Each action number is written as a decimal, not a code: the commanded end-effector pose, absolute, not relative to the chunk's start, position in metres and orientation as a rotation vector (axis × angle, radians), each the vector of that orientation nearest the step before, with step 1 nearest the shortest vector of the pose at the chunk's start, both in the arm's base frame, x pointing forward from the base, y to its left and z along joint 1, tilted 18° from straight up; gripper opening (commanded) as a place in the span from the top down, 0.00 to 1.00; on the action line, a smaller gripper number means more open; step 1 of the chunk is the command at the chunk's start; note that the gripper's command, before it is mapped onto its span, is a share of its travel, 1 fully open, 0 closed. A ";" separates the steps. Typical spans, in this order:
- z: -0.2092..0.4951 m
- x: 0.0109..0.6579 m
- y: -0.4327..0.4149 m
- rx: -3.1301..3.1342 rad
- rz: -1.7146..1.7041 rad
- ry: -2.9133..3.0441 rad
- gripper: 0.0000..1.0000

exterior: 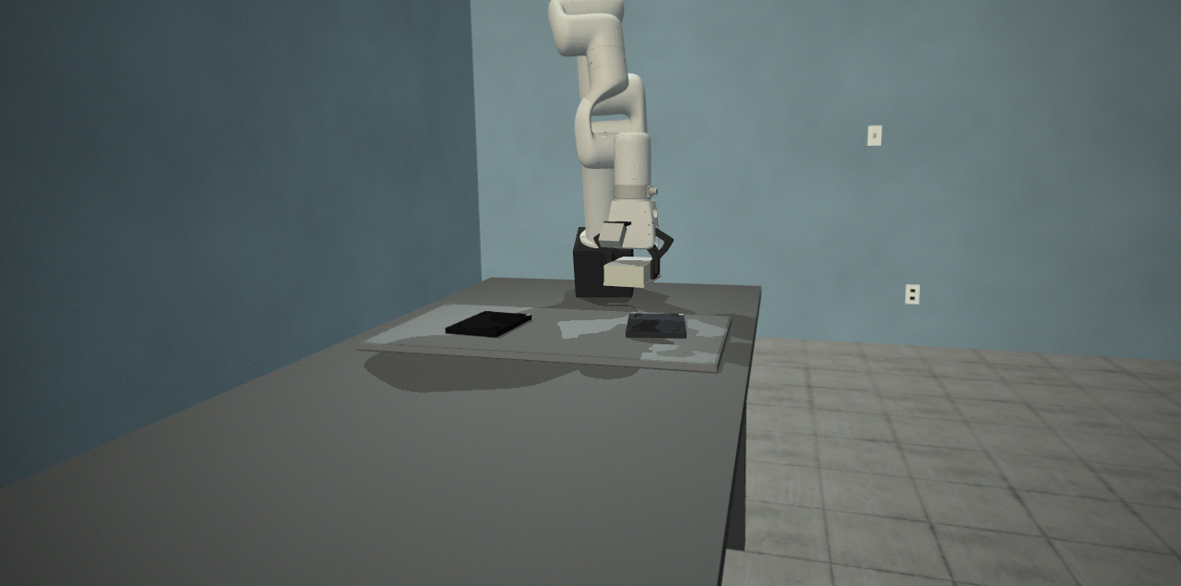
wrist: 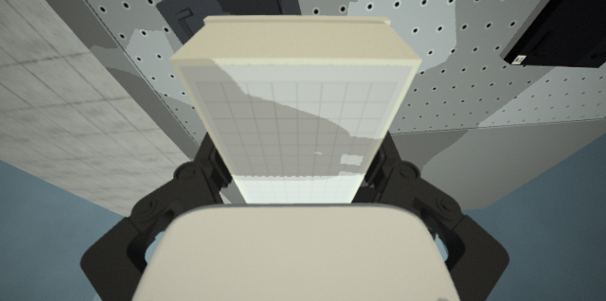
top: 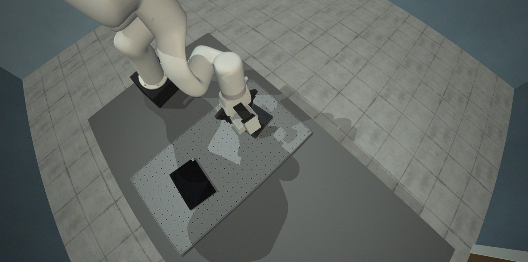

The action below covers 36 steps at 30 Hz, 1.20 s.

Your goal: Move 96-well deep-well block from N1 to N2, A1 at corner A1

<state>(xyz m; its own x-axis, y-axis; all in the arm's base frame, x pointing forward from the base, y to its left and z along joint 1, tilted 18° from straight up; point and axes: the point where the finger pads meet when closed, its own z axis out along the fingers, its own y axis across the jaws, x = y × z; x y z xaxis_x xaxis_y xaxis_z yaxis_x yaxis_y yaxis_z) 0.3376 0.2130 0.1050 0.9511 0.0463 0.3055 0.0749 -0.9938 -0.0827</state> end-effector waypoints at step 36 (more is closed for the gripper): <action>0.106 0.375 0.103 -3.008 -0.472 -0.093 1.00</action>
<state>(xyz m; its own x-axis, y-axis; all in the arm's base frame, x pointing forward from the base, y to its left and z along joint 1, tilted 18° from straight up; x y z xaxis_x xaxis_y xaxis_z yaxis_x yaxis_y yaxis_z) 0.3705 0.1142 0.1050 0.9507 0.0457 0.3067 0.0737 -0.9940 -0.0805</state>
